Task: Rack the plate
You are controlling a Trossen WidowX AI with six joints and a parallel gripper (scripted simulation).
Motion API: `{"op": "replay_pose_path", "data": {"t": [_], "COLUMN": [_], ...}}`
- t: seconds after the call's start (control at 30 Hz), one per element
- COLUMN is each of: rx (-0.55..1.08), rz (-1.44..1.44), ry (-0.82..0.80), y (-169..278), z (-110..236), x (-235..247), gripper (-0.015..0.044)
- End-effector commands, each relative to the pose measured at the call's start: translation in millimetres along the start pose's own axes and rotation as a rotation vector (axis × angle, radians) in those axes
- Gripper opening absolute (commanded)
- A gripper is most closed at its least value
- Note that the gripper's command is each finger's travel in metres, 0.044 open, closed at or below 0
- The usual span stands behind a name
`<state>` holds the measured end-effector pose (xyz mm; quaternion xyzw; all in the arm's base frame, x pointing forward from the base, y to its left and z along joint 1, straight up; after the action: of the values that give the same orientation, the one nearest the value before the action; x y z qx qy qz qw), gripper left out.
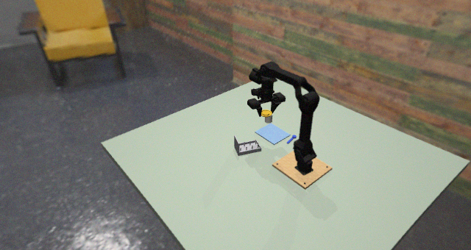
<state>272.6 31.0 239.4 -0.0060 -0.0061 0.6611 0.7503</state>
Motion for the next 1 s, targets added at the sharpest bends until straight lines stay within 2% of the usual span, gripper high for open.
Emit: {"op": "replay_pose_path", "data": {"t": [0.0,0.33,0.97], "rx": [-0.006,0.026,0.190], "rz": [-0.119,-0.068,0.331], "ry": [-0.002,-0.024,-0.272], "y": [26,27,28], "z": [-1,-7,-50], "x": [20,20,13], "gripper": [0.0000,0.0000,0.0000]}}
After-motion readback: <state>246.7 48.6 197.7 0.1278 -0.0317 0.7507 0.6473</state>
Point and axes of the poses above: the point midway between the two fingers, 35 mm back from their tips, its own z axis back along the fingers, its own x axis across the jaws, y = z × x, the point moved 3 cm from there along z, back along the fingers, and after that the axes turned 1 degree about z, right-handed, at the moved point
